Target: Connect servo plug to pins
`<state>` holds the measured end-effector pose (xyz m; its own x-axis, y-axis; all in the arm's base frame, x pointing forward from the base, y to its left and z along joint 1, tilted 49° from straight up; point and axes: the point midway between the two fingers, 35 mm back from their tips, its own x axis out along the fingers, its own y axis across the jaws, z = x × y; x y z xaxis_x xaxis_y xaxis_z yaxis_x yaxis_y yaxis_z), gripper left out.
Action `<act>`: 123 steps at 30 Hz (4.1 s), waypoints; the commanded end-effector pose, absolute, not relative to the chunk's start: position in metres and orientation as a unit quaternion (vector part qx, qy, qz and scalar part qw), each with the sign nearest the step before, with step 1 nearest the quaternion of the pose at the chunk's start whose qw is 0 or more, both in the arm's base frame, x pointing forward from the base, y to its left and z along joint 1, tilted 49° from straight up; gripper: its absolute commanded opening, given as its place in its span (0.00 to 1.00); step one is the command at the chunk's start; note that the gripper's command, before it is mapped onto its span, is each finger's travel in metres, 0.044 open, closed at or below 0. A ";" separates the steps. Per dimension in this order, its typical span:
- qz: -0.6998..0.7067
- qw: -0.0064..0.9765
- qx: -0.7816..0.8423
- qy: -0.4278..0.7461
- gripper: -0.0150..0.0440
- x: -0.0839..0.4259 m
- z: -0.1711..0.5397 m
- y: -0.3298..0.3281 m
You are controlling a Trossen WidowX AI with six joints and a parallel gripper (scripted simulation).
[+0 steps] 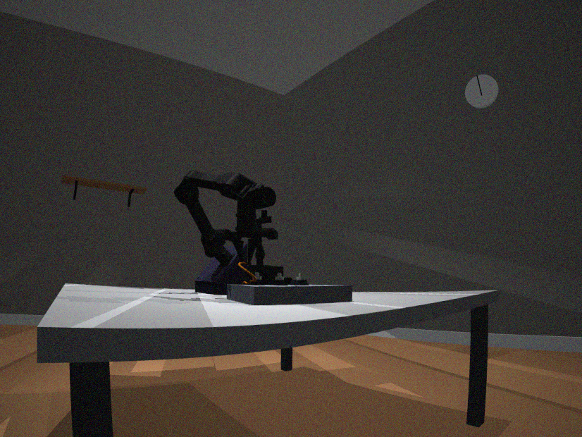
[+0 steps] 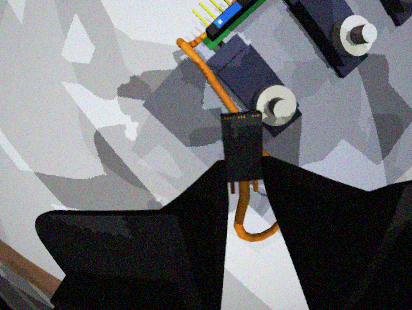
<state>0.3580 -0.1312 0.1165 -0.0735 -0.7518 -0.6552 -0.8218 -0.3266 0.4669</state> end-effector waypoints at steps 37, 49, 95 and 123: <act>0.050 0.416 -0.535 0.734 0.25 0.304 0.080 -0.091; -0.084 0.505 -0.451 0.731 0.25 0.286 0.070 -0.082; -0.405 0.651 -0.182 0.616 0.25 0.234 0.022 -0.096; -0.405 0.652 -0.181 0.615 0.25 0.269 0.031 -0.105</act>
<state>0.2663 -0.1039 0.0299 -0.0871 -0.7484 -0.6575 0.3070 0.6078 -0.7324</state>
